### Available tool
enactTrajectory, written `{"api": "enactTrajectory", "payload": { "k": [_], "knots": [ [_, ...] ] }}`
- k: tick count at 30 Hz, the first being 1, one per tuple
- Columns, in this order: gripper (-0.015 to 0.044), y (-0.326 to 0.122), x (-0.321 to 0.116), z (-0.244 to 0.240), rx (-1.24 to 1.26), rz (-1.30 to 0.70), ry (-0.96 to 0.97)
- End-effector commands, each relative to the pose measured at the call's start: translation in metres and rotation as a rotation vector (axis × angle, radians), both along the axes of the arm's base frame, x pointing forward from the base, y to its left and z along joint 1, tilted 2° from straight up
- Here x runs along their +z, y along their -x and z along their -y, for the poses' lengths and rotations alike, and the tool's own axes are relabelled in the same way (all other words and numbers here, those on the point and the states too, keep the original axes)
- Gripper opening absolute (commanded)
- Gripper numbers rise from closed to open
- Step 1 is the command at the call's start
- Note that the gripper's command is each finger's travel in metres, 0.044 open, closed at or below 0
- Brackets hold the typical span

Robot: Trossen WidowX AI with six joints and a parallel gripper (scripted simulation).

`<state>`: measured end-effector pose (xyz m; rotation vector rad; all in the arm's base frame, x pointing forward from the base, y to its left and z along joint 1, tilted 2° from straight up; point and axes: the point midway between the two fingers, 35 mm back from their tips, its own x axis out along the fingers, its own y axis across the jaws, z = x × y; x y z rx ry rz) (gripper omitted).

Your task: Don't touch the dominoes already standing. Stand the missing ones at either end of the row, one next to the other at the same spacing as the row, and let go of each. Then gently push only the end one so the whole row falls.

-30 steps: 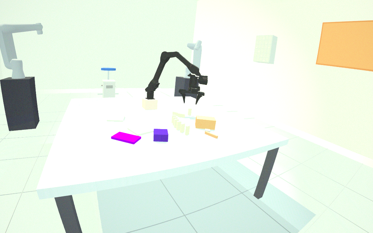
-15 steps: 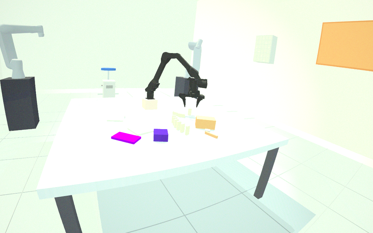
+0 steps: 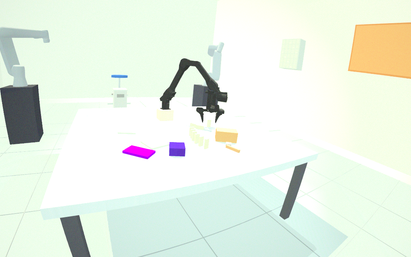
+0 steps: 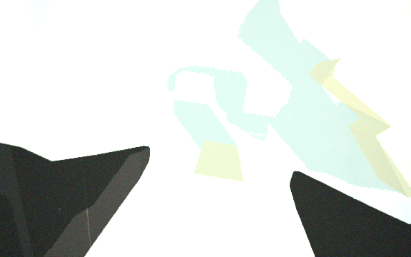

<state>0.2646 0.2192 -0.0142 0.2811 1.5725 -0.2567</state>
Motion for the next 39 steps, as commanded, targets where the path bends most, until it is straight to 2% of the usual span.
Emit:
{"api": "enactTrajectory", "payload": {
  "k": [1,13,23,32,39],
  "knots": [
    [0.0414,0.001,-0.004,0.000,0.002,-0.003,-0.003],
    [0.0107,0.001,-0.004,0.000,0.002,-0.003,-0.003],
    [0.0107,0.001,-0.002,-0.001,0.002,-0.002,-0.003],
    [0.0107,-0.003,0.124,0.002,0.000,-0.001,0.001],
    [0.0107,-0.002,0.130,0.003,0.000,-0.001,0.001]
  ]
}}
